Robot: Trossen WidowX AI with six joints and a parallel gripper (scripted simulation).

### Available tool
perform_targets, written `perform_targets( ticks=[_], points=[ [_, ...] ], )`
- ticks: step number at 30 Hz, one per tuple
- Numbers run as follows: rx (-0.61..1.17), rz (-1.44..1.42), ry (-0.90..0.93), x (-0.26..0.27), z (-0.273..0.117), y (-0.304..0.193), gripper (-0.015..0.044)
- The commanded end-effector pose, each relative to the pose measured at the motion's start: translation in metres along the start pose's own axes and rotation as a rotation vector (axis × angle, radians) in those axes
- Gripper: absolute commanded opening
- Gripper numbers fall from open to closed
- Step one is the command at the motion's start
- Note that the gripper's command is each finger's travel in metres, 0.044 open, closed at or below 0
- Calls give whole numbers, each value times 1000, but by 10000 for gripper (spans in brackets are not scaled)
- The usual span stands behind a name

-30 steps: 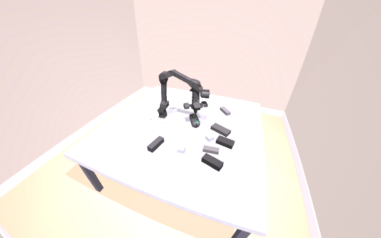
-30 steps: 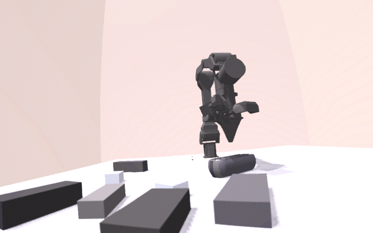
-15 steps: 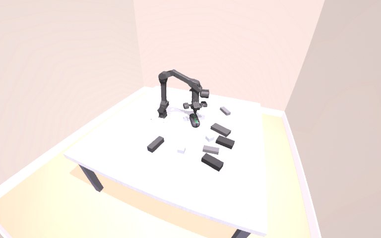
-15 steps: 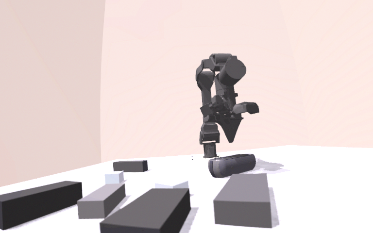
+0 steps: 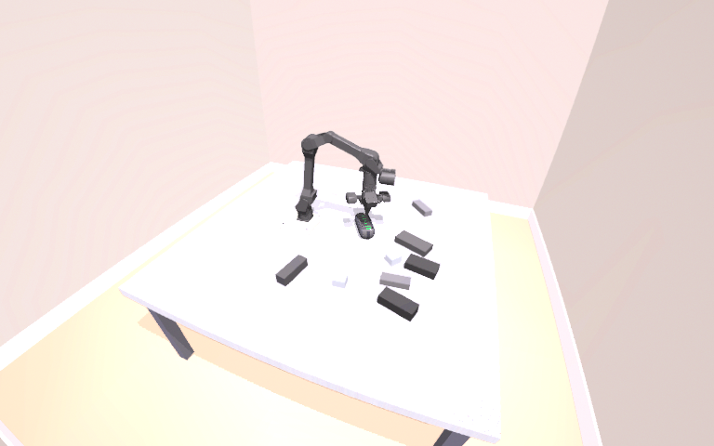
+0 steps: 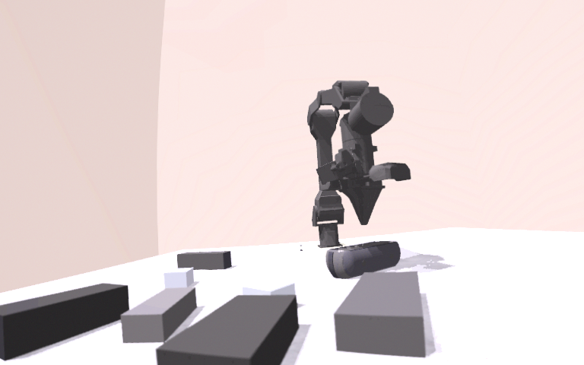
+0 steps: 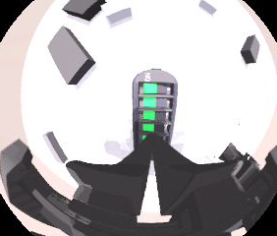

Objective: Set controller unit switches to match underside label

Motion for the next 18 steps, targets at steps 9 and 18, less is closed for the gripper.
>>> perform_targets(
  ticks=[9, 18],
  points=[
    [12, -3, -165, 58, 29, 4, 0],
    [13, -2, -165, 59, 43, 4, 0]
  ],
)
Point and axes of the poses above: the point midway between the two fingers, 35 mm back from their tips, its own z axis out along the fingers, its own x axis across the jaws, y = z × x, the point moved 9 cm from there along -z, back along the fingers, and after that the axes turned 6 degrees about -z, right-handed, at the moved point
